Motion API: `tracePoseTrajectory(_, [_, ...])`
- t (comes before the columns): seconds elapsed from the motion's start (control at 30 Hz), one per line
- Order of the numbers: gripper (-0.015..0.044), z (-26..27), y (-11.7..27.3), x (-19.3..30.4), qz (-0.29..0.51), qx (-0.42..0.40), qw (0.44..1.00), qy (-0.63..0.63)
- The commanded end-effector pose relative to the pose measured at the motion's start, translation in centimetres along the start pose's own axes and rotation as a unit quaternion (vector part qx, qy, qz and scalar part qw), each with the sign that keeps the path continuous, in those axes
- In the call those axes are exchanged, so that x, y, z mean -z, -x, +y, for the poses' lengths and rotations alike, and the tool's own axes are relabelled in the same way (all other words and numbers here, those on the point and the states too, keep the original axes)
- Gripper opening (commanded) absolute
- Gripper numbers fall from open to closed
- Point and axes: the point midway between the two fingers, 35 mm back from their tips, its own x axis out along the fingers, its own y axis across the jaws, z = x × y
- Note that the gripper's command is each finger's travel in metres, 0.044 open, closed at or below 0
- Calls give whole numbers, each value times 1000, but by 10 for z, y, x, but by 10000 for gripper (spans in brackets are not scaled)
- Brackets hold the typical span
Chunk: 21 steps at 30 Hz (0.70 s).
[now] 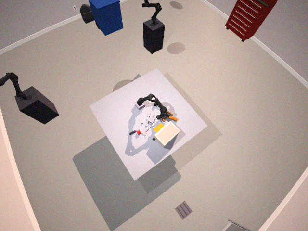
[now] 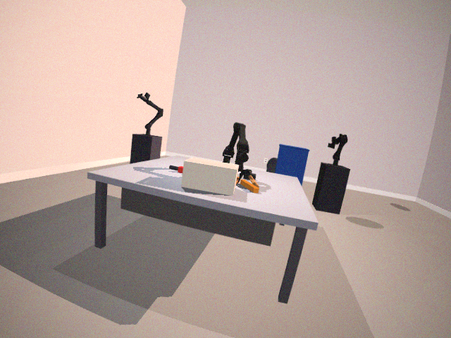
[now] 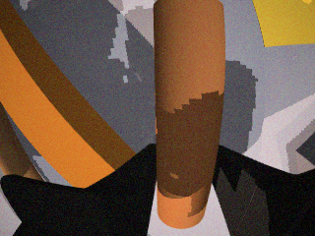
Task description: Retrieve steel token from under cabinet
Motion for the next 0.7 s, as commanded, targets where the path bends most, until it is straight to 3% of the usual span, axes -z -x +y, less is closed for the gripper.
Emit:
tracePoseTrajectory(0.0, [0,0,0,-6,-2,-1,1000,1])
tracePoseTrajectory(0.67, [0,0,1,-26,-2,-1,1000,1])
